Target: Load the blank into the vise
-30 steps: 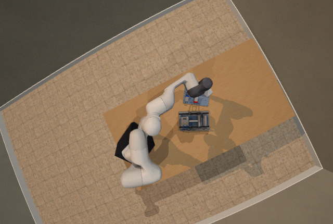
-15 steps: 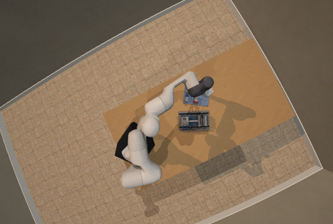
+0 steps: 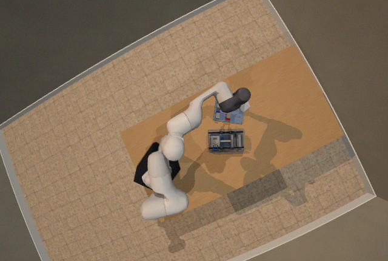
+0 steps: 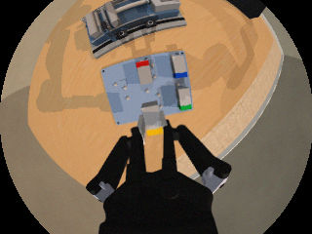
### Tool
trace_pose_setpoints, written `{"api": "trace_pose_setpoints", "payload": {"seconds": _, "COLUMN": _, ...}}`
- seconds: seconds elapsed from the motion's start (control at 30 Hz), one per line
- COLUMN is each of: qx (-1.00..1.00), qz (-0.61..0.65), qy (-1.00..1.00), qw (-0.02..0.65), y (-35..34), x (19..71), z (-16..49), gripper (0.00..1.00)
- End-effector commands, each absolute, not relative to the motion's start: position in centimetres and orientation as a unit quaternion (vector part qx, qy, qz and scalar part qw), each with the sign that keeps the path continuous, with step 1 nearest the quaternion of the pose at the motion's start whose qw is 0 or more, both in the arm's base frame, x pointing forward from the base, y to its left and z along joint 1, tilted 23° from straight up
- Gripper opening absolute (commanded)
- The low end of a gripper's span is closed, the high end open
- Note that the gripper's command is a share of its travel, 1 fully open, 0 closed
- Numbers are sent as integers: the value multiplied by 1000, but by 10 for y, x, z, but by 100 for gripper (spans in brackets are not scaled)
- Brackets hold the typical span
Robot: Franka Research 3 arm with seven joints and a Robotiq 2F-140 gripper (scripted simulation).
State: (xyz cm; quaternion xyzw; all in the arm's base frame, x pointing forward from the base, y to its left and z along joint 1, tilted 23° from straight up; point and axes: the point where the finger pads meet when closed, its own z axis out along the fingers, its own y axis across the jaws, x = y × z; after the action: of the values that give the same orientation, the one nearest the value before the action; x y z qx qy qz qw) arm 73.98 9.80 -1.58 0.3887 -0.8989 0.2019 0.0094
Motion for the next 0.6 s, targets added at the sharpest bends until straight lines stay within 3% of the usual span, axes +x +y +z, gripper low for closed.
{"api": "trace_pose_setpoints", "payload": {"seconds": 0.0, "qx": 391, "qz": 203, "qy": -898, "qw": 14, "y": 96, "x": 737, "z": -15, "gripper": 0}}
{"api": "trace_pose_setpoints", "payload": {"seconds": 0.27, "qx": 391, "qz": 203, "qy": -898, "qw": 14, "y": 111, "x": 730, "z": 26, "gripper": 0}}
{"api": "trace_pose_setpoints", "payload": {"seconds": 0.57, "qx": 391, "qz": 203, "qy": -898, "qw": 14, "y": 111, "x": 730, "z": 26, "gripper": 0}}
